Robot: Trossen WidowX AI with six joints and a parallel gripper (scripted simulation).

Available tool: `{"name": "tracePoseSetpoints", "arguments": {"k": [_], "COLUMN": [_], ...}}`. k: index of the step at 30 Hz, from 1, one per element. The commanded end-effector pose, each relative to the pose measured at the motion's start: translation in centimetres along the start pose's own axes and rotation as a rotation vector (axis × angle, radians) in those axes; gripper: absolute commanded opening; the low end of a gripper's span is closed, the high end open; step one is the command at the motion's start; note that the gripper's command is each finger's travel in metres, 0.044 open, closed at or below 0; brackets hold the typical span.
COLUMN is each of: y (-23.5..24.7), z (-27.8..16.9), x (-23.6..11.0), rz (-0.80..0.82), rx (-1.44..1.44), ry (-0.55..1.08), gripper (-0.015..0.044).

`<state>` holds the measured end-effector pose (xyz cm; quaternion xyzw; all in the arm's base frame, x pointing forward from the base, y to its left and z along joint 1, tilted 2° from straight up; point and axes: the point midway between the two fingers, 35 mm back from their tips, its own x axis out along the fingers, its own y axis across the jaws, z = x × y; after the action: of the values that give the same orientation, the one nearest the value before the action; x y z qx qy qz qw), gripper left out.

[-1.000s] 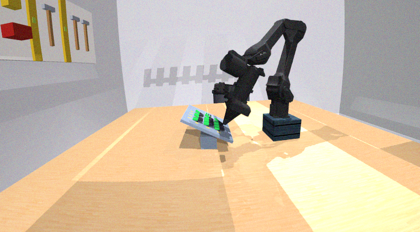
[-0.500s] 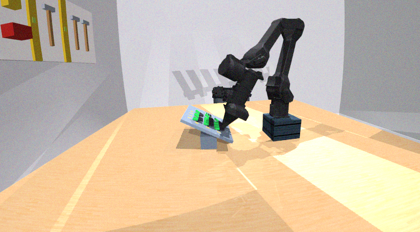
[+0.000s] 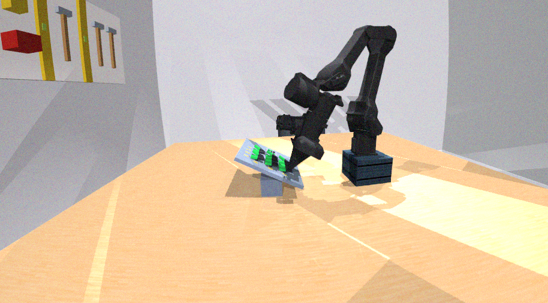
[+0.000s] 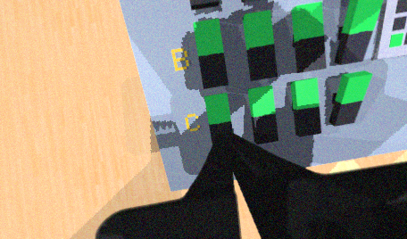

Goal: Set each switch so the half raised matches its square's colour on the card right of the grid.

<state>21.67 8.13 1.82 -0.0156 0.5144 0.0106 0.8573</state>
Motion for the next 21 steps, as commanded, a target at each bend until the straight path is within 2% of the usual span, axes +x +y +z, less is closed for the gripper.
{"name": "tracePoseSetpoints", "arguments": {"k": [1, 21], "y": [0.07, 0.07], "z": [-0.05, -0.06], "x": [0.06, 0.33], "rz": [0.005, 0.005], "rx": [-0.005, -0.005], "ry": [0.002, 0.002], "gripper": [0.0000, 0.0000]}}
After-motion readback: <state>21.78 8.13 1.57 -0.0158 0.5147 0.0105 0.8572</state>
